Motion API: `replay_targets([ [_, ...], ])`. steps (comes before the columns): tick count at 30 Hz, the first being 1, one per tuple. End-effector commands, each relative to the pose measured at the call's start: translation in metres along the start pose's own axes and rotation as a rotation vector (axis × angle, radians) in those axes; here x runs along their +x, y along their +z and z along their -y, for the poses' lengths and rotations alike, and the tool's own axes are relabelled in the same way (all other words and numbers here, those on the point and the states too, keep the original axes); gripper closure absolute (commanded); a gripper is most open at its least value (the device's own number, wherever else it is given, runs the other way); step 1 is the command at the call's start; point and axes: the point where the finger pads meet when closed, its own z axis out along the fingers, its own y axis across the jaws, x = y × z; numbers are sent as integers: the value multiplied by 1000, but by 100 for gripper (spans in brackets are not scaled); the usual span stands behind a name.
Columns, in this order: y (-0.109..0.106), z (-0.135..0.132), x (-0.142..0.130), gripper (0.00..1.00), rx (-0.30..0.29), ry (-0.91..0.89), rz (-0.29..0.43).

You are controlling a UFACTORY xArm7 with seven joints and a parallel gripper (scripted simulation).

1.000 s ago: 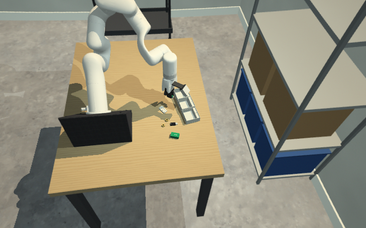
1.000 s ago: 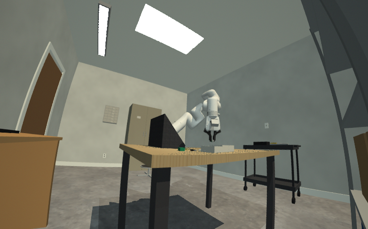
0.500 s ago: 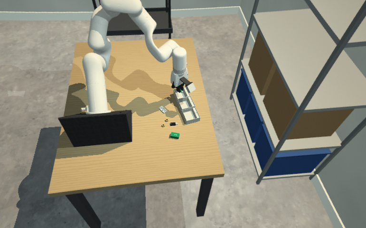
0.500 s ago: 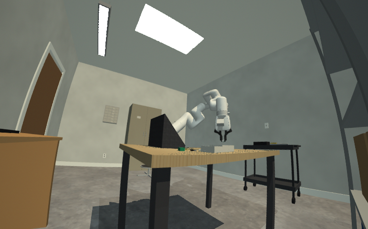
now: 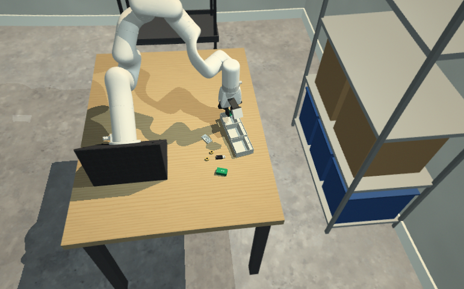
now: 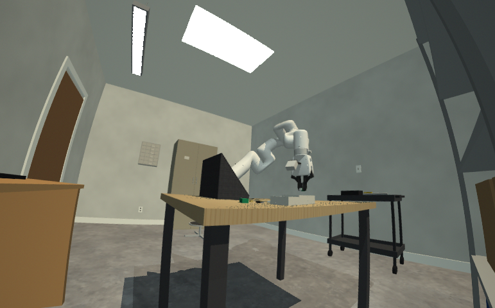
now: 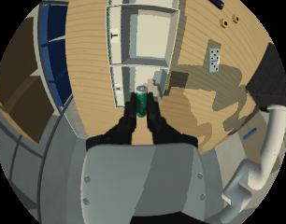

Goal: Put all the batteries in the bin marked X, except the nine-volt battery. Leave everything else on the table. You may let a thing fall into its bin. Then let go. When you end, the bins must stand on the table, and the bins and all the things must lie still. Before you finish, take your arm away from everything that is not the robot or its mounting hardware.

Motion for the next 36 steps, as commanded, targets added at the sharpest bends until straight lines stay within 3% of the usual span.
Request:
replay_targets([
  [1,-2,0,1,100,-7,37,-5],
  [18,-2,-1,1,100,-7,37,-5],
  [36,30,-2,1,100,-7,37,-5],
])
